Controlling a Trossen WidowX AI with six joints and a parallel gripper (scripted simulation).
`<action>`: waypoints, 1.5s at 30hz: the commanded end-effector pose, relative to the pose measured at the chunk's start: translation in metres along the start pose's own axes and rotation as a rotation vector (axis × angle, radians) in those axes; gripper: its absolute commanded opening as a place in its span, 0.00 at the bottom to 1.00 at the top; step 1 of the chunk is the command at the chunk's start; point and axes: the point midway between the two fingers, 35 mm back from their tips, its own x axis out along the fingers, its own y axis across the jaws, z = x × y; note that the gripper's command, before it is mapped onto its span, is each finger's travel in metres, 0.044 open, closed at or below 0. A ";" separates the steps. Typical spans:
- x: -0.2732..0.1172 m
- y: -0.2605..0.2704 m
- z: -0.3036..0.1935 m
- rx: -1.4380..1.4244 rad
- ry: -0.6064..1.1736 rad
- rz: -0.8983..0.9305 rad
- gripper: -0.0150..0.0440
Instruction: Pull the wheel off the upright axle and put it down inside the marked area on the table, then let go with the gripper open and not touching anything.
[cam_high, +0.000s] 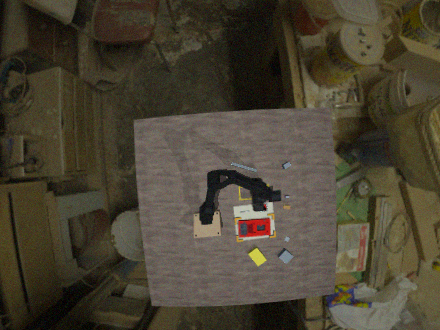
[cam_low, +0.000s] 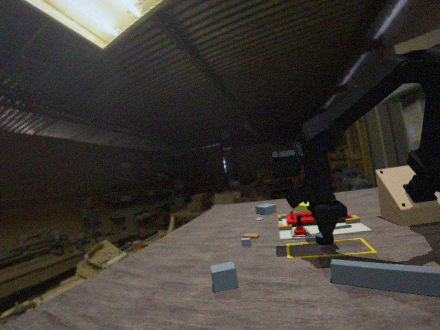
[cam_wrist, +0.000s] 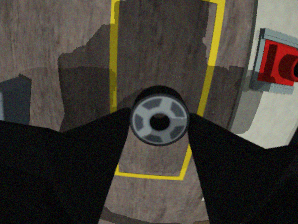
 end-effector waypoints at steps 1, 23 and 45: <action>0.019 0.000 -0.004 0.012 0.004 0.009 0.25; -0.028 -0.001 -0.001 0.010 0.005 0.003 0.76; -0.089 -0.039 -0.084 0.016 0.009 0.003 1.00</action>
